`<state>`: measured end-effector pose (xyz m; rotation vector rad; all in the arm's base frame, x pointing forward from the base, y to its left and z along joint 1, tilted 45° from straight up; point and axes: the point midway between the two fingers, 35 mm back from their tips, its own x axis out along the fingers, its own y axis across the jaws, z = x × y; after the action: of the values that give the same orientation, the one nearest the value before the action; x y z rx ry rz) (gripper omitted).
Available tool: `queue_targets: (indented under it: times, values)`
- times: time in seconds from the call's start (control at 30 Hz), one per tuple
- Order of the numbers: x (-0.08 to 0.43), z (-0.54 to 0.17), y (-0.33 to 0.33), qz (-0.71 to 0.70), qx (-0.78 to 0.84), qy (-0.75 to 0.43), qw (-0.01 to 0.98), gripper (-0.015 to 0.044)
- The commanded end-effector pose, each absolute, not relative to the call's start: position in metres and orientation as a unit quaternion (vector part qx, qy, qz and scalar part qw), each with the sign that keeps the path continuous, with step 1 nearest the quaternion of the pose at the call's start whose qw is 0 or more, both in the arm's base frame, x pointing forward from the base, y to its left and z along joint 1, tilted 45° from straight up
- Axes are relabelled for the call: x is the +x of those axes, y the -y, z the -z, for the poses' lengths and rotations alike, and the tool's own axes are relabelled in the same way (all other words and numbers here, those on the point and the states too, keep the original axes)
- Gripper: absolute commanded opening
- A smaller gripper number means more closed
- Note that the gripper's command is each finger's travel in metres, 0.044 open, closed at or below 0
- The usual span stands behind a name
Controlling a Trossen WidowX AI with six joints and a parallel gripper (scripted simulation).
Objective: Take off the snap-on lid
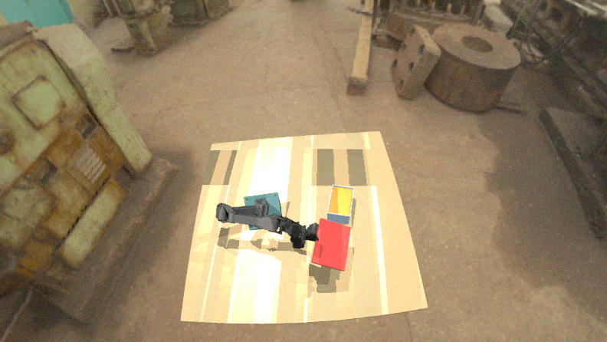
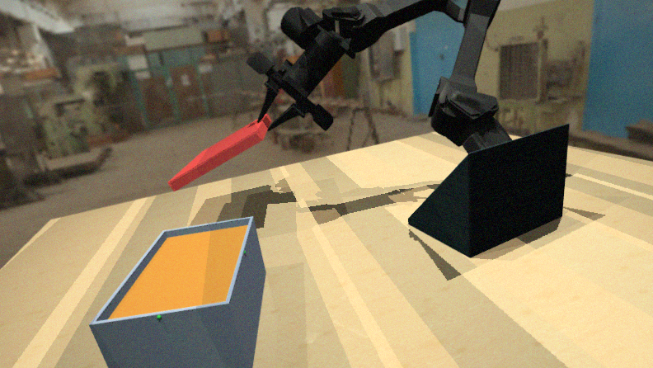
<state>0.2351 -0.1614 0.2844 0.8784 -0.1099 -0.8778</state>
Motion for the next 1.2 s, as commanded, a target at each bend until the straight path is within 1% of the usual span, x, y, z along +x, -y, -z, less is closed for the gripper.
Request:
queue_targets:
  times: [0.0, 1.17]
  values:
    - [0.236, -0.282, 0.163, 0.406, 0.41, 0.049, 0.815, 0.0]
    - [0.235, -0.263, 0.182, 0.406, 0.409, 0.05, 0.816, 0.0]
